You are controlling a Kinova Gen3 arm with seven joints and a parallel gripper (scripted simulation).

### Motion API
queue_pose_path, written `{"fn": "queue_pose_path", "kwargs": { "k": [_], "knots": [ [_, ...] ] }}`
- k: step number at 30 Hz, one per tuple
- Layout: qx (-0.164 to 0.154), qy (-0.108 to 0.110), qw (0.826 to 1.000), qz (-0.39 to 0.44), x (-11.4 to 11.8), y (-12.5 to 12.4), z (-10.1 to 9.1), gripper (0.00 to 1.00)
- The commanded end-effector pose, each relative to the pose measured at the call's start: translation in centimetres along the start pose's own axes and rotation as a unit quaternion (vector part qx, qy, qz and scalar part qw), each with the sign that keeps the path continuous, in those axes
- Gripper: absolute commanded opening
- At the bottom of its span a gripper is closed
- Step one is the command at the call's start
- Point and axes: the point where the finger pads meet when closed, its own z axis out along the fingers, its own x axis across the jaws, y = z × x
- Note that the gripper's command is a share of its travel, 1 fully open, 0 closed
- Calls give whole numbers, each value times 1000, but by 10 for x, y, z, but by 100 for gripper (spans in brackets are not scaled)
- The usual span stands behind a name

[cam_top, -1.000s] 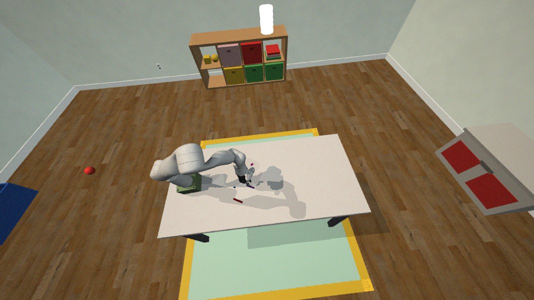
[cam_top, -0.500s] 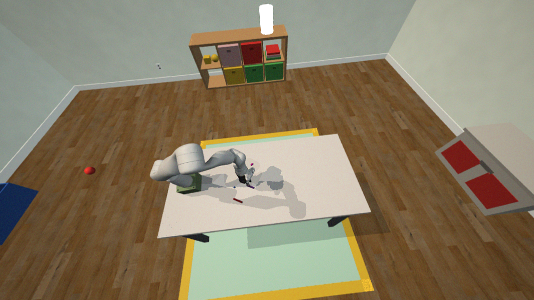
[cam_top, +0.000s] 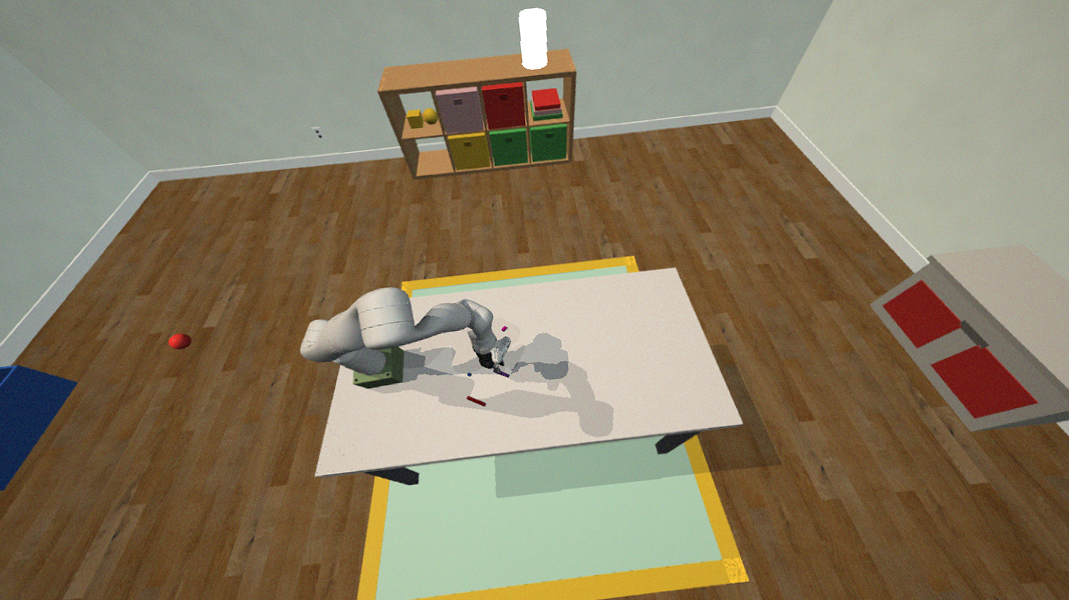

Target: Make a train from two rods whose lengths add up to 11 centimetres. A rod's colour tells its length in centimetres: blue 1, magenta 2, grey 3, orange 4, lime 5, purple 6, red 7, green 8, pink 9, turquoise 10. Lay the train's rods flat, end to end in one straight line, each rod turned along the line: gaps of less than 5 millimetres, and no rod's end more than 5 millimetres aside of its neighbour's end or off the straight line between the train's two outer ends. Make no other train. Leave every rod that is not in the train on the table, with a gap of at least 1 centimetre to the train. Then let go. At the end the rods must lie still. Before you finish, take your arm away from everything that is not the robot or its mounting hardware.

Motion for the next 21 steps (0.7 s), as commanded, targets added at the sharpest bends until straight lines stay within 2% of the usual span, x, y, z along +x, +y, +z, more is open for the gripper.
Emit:
{"fn": "queue_pose_path", "kwargs": {
  "k": [1,21],
  "knots": [
    [-2,1,1000,-1,-1,2,5,54],
    [-2,1,1000,-1,-1,2,32,54]
  ]
}}
